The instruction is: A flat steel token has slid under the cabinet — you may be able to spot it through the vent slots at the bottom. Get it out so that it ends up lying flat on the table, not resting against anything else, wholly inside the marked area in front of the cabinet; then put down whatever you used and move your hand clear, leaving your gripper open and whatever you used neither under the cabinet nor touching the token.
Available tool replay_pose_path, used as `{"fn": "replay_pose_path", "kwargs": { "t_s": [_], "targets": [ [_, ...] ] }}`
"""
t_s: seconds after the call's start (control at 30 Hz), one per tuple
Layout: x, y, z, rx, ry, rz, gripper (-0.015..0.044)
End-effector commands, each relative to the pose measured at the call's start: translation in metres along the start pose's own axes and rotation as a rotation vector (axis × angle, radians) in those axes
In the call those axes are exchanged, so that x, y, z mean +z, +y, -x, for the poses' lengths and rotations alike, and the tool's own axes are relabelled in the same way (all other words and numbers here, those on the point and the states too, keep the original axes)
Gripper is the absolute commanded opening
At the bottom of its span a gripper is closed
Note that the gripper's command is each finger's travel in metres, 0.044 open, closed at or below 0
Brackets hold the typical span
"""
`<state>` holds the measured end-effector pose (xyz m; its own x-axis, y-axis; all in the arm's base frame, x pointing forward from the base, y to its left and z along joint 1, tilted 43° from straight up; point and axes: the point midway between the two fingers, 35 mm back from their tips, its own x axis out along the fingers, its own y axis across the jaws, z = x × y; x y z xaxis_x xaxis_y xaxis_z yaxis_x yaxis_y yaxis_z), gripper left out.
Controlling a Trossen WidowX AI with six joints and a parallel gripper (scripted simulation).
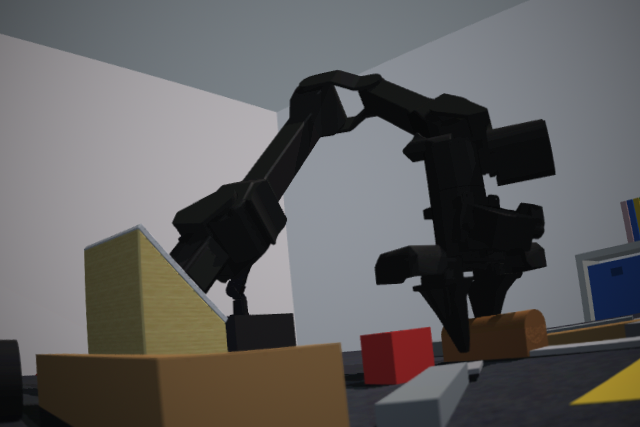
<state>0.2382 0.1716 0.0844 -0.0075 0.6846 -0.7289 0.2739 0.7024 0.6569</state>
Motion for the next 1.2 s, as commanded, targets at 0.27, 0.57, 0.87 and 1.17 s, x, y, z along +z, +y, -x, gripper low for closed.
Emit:
{"fn": "replay_pose_path", "kwargs": {
  "t_s": [0.27, 0.57, 0.87, 1.17],
  "targets": [
    [0.0001, 0.0001, -0.0002, 0.007, -0.003, 0.001, 0.0270],
    [0.0004, 0.0002, -0.0010, 0.007, -0.003, 0.003, 0.0270],
    [0.0010, 0.0008, -0.0015, 0.007, -0.007, 0.005, 0.0165],
    [0.0010, 0.0008, -0.0015, 0.007, -0.007, 0.005, 0.0085]
  ]
}}
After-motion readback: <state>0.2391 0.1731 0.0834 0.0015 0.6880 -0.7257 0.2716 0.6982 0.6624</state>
